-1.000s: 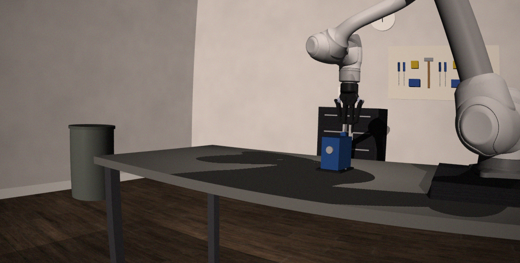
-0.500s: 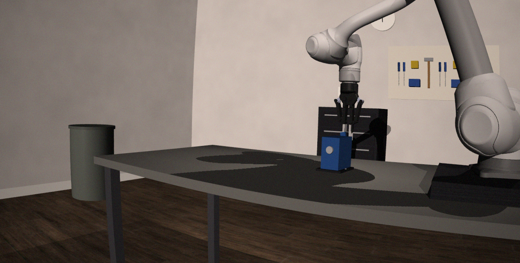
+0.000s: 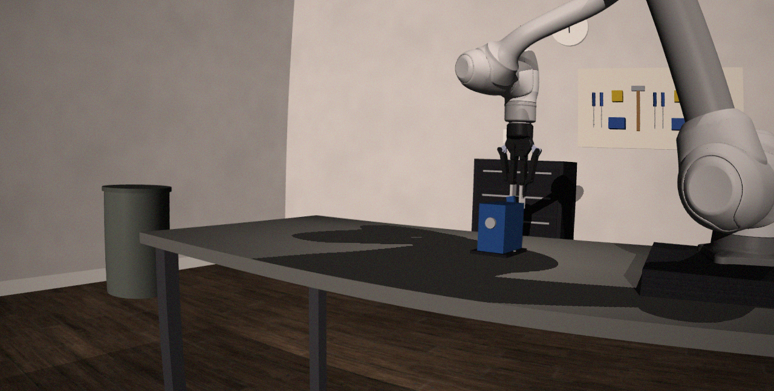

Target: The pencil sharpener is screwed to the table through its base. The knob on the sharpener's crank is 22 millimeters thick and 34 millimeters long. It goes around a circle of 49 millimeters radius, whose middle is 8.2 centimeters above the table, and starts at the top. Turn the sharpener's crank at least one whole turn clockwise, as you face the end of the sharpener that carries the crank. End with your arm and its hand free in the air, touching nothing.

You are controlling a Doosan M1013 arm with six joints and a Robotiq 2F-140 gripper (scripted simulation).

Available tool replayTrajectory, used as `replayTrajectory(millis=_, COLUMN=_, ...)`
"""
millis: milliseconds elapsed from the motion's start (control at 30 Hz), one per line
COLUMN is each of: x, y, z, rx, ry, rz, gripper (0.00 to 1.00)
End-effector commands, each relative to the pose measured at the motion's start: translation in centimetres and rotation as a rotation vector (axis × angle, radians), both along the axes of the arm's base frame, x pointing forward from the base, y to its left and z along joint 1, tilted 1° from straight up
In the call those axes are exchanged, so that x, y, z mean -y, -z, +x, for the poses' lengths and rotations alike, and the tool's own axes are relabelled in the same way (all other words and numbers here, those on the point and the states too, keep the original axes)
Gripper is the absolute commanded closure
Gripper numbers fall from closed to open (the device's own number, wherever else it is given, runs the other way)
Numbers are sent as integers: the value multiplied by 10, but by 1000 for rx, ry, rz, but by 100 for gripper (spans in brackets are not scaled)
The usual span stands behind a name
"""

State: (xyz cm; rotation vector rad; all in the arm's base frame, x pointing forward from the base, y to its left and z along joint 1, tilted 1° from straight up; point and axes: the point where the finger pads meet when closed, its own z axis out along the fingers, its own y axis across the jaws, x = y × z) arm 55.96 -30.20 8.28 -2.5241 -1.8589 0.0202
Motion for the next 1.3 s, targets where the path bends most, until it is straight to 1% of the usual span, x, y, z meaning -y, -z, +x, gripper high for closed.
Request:
replayTrajectory(millis=0, x=0, y=4, z=-1, rx=-8, ry=7, rz=4, gripper=100)
replayTrajectory(millis=67, x=0, y=4, z=-1, rx=-8, ry=7, rz=4, gripper=100)
replayTrajectory(millis=100, x=0, y=4, z=-1, rx=-8, ry=7, rz=4, gripper=68)
replayTrajectory(millis=1267, x=0, y=4, z=-1, rx=-8, ry=7, rz=4, gripper=68)
